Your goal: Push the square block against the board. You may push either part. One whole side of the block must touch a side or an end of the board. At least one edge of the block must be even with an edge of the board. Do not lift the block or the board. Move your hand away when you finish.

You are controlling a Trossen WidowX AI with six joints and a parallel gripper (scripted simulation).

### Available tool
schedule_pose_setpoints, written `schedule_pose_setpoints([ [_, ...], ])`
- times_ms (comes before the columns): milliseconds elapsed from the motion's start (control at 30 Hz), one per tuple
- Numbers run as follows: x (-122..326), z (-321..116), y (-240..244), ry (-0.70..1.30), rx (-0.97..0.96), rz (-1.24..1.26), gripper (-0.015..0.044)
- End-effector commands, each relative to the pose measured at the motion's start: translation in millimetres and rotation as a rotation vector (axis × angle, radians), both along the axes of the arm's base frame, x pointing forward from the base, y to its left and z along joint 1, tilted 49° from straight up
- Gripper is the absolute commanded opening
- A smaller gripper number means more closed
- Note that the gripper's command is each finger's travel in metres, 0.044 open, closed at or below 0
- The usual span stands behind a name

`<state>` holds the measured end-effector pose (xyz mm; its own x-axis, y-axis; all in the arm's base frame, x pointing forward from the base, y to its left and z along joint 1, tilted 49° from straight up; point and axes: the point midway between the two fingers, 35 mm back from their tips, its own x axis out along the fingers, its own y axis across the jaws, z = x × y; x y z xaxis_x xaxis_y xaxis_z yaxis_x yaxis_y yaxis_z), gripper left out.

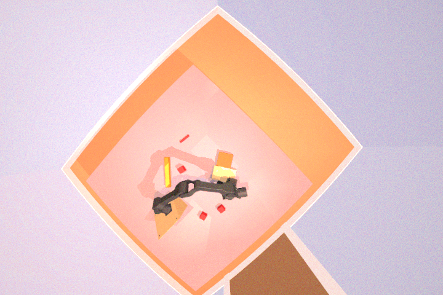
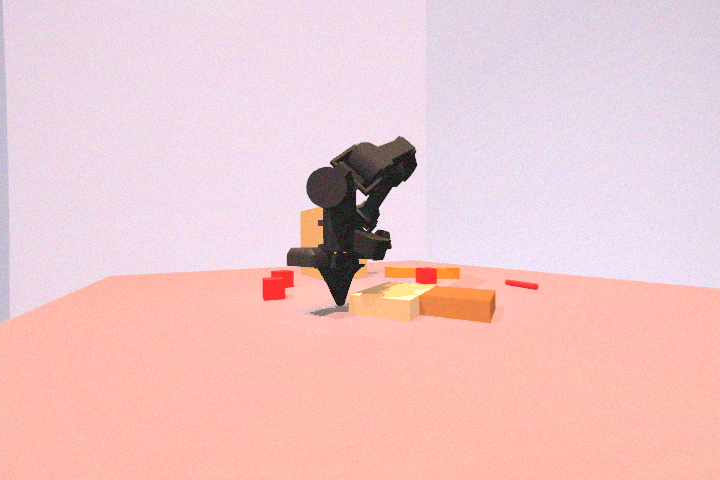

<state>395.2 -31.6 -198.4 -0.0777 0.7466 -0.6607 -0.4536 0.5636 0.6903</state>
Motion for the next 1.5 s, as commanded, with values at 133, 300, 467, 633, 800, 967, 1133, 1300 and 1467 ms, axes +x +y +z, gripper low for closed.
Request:
schedule_pose_setpoints([
  [133, -11.7, -4.6, -6.0, -0.001, -0.003, 0.001, 0.0000],
  [300, -19.0, -7.3, -8.8, -0.001, -0.003, 0.002, 0.0000],
  [467, -19.7, -5.8, -10.5, 0.001, 0.000, 0.000, 0.0000],
  [633, -15.9, 29.3, -50.2, -0.001, -0.005, 0.002, 0.0000],
  [800, -15.2, 27.7, -50.1, -0.002, -0.004, -0.014, 0.0000],
  [967, -12.5, 41.9, -39.5, 0.092, -0.015, -0.091, 0.0000],
  [1133, -10.0, 60.9, -24.5, 0.218, -0.030, -0.199, 0.0000],
  [1300, -7.7, 79.0, -9.6, 0.346, -0.045, -0.313, 0.0000],
  [1467, -7.1, 96.8, 5.8, 0.474, -0.058, -0.427, 0.0000],
])
